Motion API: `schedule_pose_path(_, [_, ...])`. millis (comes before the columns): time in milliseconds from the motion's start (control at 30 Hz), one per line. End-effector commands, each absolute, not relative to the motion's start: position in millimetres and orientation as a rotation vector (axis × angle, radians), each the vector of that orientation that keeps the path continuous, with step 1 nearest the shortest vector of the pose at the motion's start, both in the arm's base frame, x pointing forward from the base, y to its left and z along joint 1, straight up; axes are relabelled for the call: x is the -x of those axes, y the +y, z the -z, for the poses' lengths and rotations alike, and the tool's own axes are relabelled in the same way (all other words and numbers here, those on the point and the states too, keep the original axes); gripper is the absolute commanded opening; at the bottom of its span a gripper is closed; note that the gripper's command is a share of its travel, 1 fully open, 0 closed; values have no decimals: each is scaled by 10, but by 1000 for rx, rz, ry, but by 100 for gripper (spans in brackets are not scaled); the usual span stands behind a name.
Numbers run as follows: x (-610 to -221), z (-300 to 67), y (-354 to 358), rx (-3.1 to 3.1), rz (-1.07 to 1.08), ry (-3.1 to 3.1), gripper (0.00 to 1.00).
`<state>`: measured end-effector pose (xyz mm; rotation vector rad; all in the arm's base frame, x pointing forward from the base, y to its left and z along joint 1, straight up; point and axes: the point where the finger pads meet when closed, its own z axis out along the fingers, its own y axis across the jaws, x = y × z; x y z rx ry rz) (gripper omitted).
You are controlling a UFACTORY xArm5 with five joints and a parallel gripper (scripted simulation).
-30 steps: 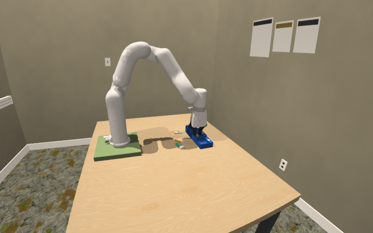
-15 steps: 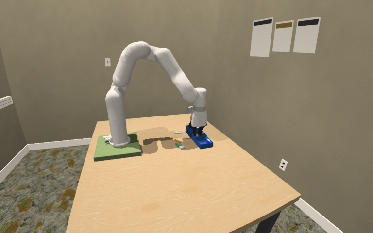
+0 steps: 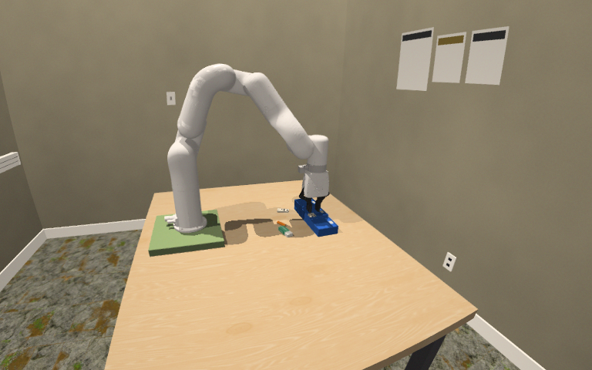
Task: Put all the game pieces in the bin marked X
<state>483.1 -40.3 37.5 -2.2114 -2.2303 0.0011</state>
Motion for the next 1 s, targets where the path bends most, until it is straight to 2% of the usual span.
schedule_pose_path(0, [-4845, -453, -404, 2213, 3, -2232, 33])
schedule_pose_path(200, [-4845, -631, -403, 2213, 3, -2232, 33])
schedule_pose_path(467, [-4844, -630, -403, 2213, 3, -2232, 33])
schedule_pose_path(500, [-4792, -631, -338, 2157, 3, -2287, 42])
schedule_pose_path(967, [-4168, -629, 446, 1613, -3, -2693, 42])
